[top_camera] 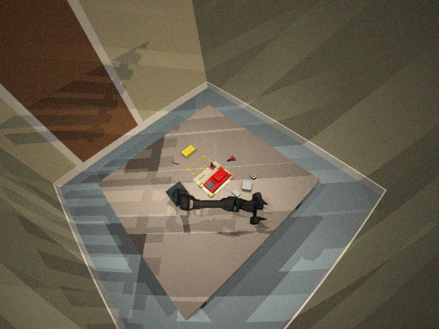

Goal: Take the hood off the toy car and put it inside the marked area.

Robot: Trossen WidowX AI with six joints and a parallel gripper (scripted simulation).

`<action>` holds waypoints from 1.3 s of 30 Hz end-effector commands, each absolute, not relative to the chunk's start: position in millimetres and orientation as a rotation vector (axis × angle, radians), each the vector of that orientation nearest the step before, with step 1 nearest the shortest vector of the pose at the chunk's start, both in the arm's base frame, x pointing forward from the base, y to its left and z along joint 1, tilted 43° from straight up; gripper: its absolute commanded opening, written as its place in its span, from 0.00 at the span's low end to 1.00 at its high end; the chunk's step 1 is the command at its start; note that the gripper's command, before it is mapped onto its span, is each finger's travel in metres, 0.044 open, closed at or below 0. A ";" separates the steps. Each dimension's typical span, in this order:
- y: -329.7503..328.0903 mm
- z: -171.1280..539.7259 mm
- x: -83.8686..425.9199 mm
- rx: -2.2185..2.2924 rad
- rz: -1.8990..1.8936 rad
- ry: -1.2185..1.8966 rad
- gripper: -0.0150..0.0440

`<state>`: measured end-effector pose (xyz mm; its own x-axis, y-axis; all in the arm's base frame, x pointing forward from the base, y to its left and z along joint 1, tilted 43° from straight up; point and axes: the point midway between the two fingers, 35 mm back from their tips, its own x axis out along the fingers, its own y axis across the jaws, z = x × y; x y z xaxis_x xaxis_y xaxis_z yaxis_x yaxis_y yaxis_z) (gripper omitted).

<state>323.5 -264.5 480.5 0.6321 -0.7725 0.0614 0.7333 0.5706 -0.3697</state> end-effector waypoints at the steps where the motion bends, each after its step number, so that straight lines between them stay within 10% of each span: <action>1: -251.5 436.6 353.8 -0.321 -0.821 0.233 1.00; 19: -132.6 242.6 422.5 -0.229 -0.574 0.835 1.00; 39: 13.8 102.2 344.5 -0.706 -0.464 1.465 1.00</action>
<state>353.6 6.4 107.2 0.1037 -0.6368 -0.7640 -0.0820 0.7600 -0.6447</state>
